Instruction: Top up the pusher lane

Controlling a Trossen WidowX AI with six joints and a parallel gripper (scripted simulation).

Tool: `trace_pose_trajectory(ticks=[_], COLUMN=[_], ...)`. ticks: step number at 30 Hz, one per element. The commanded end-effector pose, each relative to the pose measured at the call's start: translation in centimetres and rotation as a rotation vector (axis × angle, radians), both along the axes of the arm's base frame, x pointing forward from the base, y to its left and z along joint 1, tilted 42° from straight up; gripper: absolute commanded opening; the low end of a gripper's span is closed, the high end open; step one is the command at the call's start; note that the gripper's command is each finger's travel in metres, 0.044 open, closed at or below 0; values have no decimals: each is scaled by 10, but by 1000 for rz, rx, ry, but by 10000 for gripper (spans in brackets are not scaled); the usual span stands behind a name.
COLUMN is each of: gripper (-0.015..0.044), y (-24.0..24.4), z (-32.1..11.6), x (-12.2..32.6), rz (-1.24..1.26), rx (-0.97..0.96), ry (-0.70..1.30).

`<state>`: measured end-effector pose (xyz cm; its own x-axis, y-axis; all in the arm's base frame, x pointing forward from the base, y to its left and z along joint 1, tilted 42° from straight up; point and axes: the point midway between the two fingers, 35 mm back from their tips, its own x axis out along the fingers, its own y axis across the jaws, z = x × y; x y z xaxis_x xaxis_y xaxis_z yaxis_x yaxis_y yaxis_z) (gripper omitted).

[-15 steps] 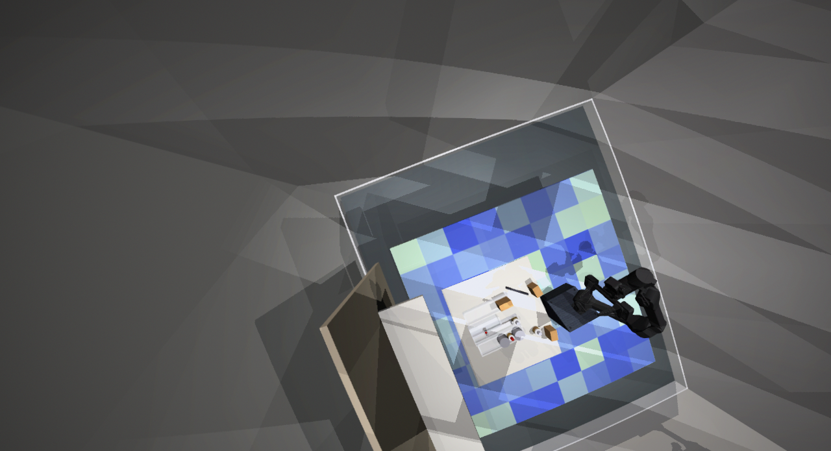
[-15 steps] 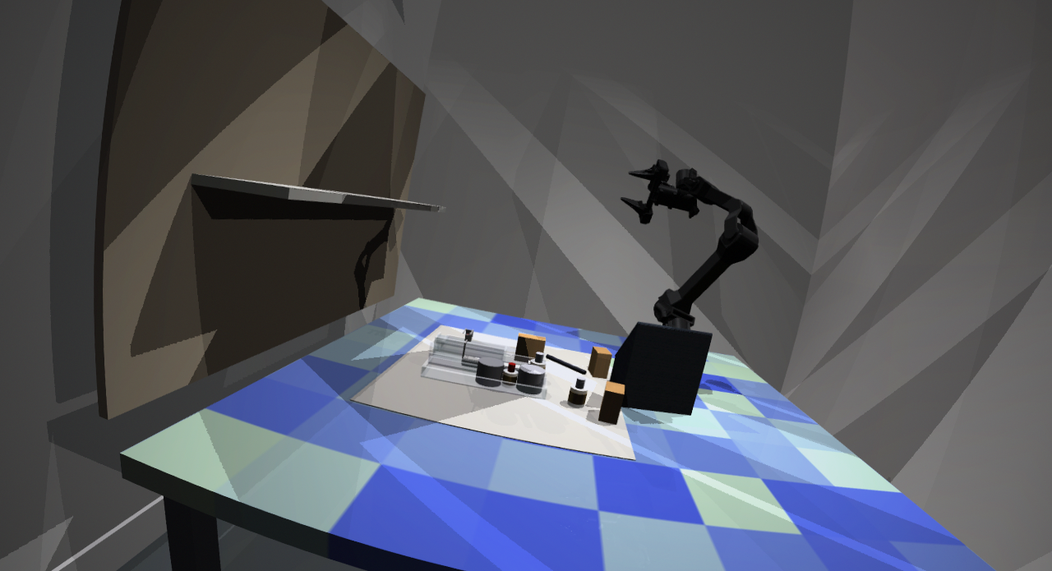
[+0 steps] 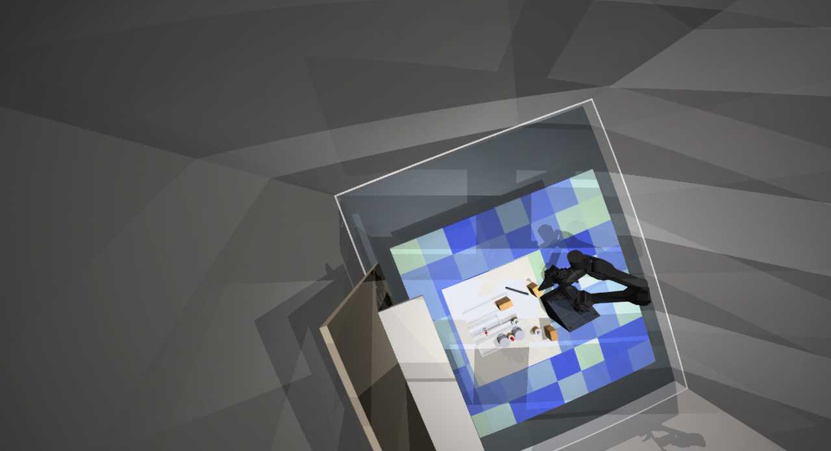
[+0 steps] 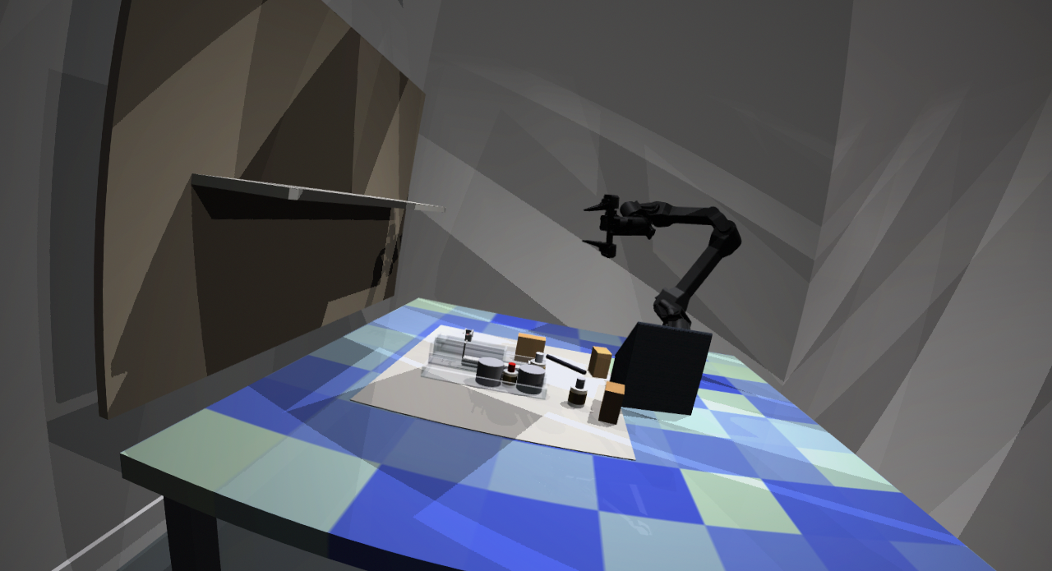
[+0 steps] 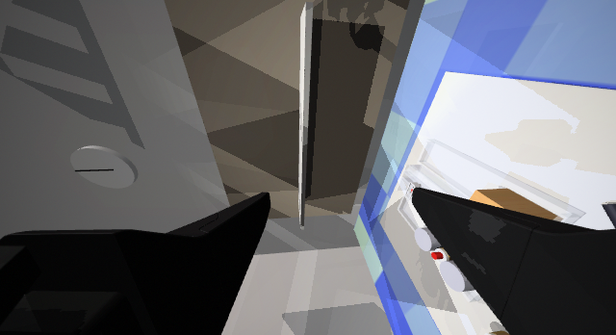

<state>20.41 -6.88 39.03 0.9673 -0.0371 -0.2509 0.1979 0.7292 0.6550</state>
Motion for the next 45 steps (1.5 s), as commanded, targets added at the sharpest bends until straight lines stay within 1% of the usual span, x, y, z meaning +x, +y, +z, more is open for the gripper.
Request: trace_pose_trajectory(ticks=[1,4,8,12,15,18,21,24,27,29,31,38,41,45], gripper=[440,440,440,440,440,440,440,440,440,440,440,440,440,440], y=[-14,-13,-3,16,35,54,73,89,103,108,110,109,99,96], z=[-52,-91,-155,-218,-266,-312,-357,-397,-431,-448,-458,-458,-469,-472], x=[48,77,108,125,129,125,113,95,68,49,37,40,39,39], rz=[31,44,37,31,27,23,21,20,23,26,29,29,28,28], rx=[116,159,176,133,58,-56,-217,-426,-654,-817,-923,-937,-937,-938], ry=[185,323,549,771,937,1097,1244,1369,1452,1483,1491,1491,1491,1491])
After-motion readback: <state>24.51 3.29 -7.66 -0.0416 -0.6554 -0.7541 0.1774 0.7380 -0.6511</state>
